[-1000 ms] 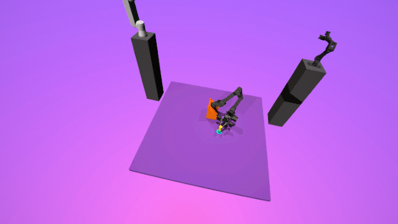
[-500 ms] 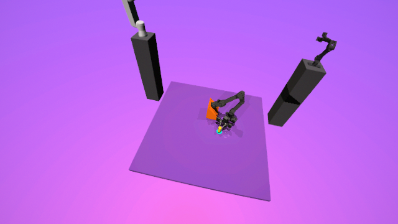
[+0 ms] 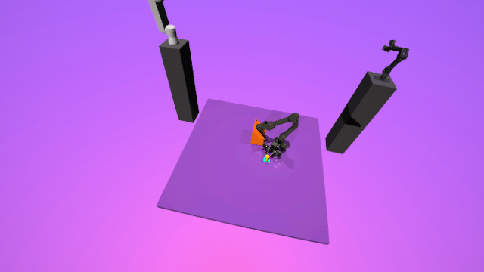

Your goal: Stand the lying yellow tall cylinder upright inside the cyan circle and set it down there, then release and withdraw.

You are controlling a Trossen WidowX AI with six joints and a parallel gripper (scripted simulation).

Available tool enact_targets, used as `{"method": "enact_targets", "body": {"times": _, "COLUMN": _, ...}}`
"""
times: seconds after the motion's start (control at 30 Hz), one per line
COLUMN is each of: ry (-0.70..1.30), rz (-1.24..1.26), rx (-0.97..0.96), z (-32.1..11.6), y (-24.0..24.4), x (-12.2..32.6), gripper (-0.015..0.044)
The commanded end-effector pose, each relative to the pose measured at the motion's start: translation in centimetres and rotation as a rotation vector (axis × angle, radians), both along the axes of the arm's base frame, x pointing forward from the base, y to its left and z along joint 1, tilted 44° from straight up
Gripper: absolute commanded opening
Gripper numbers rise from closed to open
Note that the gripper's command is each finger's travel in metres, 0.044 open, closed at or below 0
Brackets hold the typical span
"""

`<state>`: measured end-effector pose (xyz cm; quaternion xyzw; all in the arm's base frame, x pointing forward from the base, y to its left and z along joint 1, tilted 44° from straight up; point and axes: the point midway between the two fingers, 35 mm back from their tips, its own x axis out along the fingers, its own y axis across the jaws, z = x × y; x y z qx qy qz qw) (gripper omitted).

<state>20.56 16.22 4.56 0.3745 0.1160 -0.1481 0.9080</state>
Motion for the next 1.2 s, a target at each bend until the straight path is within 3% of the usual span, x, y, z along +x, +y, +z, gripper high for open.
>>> {"method": "enact_targets", "body": {"times": 0.0, "ry": -0.005, "rz": -0.003, "rx": 0.001, "z": 0.1, "y": 0.0, "x": 0.0, "gripper": 0.0131}}
{"method": "enact_targets", "body": {"times": 0.33, "ry": -0.005, "rz": -0.003, "rx": 0.001, "z": 0.1, "y": 0.0, "x": 0.0, "gripper": 0.0394}}
{"method": "enact_targets", "body": {"times": 1.17, "ry": -0.008, "rz": -0.007, "rx": 0.009, "z": 5.3, "y": -4.6, "x": 0.5, "gripper": 0.0400}}
